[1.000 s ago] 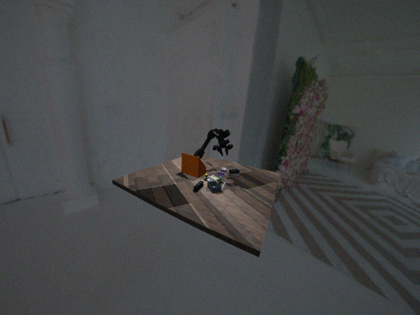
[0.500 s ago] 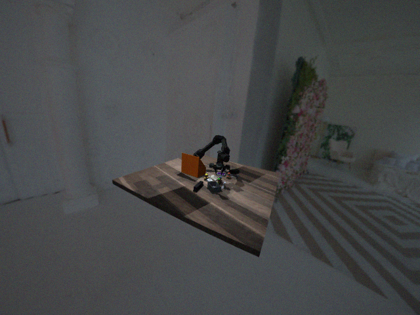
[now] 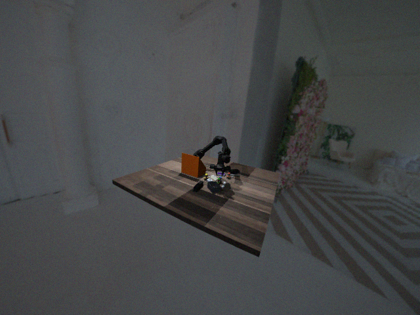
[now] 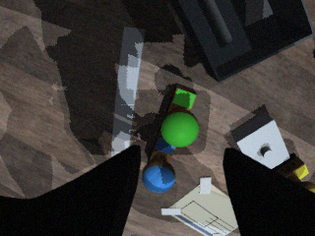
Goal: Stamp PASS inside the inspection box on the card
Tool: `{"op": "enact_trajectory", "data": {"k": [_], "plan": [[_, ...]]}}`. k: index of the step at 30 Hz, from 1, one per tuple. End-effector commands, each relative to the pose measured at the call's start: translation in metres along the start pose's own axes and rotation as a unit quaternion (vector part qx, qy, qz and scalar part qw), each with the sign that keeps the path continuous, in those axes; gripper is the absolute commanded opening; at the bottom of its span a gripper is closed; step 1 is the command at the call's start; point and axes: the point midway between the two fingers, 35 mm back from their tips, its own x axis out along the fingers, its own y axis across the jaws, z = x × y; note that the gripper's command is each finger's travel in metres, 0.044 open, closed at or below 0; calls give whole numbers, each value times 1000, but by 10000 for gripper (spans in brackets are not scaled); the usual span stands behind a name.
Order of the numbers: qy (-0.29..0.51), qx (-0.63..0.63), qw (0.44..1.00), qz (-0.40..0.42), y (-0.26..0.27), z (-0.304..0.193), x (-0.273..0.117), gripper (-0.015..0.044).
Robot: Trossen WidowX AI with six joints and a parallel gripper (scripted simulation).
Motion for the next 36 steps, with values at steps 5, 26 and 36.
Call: {"op": "enact_trajectory", "data": {"k": [5,26,36], "plan": [[1,1,1000,2,1,0,13,212],[2,1,1000,2,1,0,48,212],[3,1,1000,3,1,-1,64,212]]}}
